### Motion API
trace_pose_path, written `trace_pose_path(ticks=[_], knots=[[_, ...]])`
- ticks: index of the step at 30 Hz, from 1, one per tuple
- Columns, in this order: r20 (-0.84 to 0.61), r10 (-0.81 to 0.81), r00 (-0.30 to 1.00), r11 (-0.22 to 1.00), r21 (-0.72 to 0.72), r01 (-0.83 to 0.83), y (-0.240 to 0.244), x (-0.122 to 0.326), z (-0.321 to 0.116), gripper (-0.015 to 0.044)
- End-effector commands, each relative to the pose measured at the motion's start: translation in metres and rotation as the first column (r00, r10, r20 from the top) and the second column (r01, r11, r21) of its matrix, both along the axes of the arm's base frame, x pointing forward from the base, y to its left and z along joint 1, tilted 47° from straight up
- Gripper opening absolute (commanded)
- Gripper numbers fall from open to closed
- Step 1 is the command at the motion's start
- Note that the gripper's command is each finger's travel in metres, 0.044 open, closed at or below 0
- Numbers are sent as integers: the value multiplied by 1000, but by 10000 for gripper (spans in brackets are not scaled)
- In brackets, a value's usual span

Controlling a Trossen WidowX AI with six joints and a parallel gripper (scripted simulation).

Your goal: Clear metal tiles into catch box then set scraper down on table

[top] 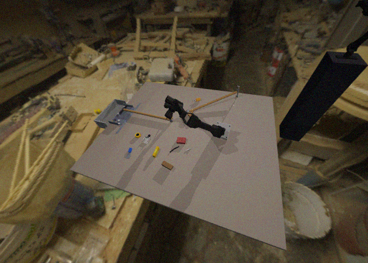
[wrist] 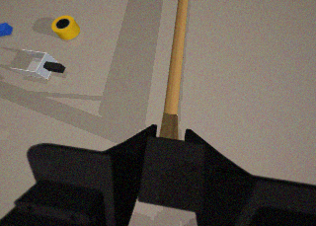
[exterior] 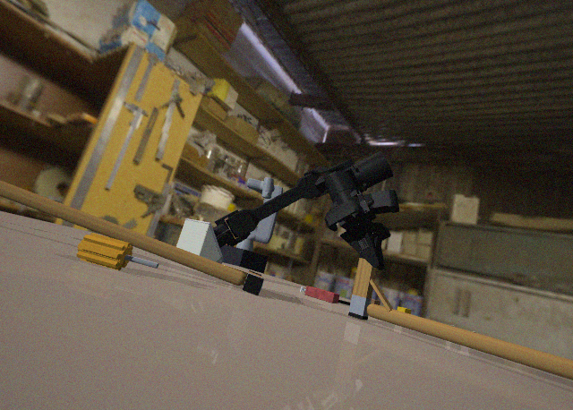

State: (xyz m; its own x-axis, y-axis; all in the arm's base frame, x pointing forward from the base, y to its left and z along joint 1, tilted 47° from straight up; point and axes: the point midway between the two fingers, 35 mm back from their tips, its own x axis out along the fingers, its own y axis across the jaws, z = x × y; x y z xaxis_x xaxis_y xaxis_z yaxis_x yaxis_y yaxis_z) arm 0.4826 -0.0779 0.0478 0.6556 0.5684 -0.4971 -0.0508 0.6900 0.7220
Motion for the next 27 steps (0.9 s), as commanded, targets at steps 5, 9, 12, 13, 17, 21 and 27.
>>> trace_pose_path(ticks=[5, 9, 12, 13, 17, 21, 27], knots=[[8, -6, 1000, 1000, -4, 6, -2, 15, 4, 0], [9, -6, 1000, 1000, -4, 6, -2, 20, 5, 0], [9, -6, 1000, 1000, -4, 6, -2, 24, 5, 0], [9, -6, 1000, 1000, -4, 7, -1, 25, 5, 0], [10, -7, 1000, 1000, -3, 7, -1, 31, 6, 0], [10, -7, 1000, 1000, -3, 7, 0, 36, 7, 0], [11, -7, 1000, 1000, -3, 7, 1, 44, 8, 0]])
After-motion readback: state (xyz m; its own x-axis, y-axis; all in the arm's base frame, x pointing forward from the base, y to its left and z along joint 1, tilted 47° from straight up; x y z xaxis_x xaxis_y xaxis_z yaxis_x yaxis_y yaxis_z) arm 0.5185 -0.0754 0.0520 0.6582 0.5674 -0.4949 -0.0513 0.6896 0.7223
